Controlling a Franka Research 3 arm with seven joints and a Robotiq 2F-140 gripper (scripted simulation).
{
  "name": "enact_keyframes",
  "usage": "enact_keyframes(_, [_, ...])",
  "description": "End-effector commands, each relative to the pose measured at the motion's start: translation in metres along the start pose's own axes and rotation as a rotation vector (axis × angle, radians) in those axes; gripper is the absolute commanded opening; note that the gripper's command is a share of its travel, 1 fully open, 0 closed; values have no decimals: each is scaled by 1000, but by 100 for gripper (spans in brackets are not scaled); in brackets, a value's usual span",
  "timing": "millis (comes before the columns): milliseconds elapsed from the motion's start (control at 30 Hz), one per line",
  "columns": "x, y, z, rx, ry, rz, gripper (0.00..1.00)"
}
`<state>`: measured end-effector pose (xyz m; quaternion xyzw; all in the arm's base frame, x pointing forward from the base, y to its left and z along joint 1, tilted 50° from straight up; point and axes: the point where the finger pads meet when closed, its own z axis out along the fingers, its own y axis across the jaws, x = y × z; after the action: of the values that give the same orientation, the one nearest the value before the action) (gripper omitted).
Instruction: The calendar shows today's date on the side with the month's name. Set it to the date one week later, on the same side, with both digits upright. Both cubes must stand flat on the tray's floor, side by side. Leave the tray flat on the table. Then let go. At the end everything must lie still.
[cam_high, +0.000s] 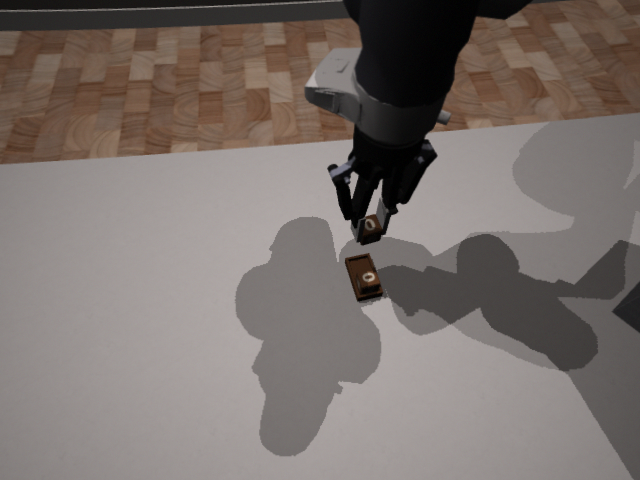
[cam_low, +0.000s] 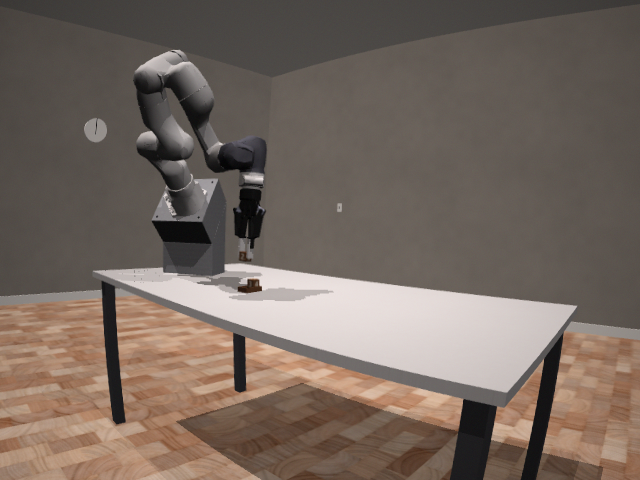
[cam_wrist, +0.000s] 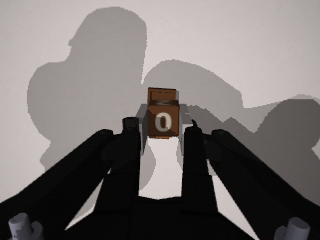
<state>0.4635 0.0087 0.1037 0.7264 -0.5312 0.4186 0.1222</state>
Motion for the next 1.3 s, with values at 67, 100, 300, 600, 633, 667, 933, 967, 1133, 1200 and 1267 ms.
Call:
enact_keyframes(67, [-4, 0, -1, 27, -44, 70, 17])
enact_keyframes(100, [-4, 0, -1, 27, -44, 70, 17])
enact_keyframes(300, [-4, 0, 0, 27, -44, 70, 17])
enact_keyframes(600, [-5, 0, 11, 27, -44, 70, 17])
enact_keyframes(633, [-5, 0, 14, 27, -44, 70, 17])
enact_keyframes(667, [-5, 0, 17, 27, -44, 70, 17])
enact_keyframes(933, [-6, -1, 42, 27, -44, 70, 17])
enact_keyframes(967, [-6, -1, 45, 27, -44, 70, 17])
enact_keyframes(1133, [-7, -1, 53, 27, -44, 70, 17])
enact_keyframes(1200, [-7, -1, 57, 27, -44, 70, 17])
enact_keyframes(1267, [-7, -1, 60, 27, -44, 70, 17])
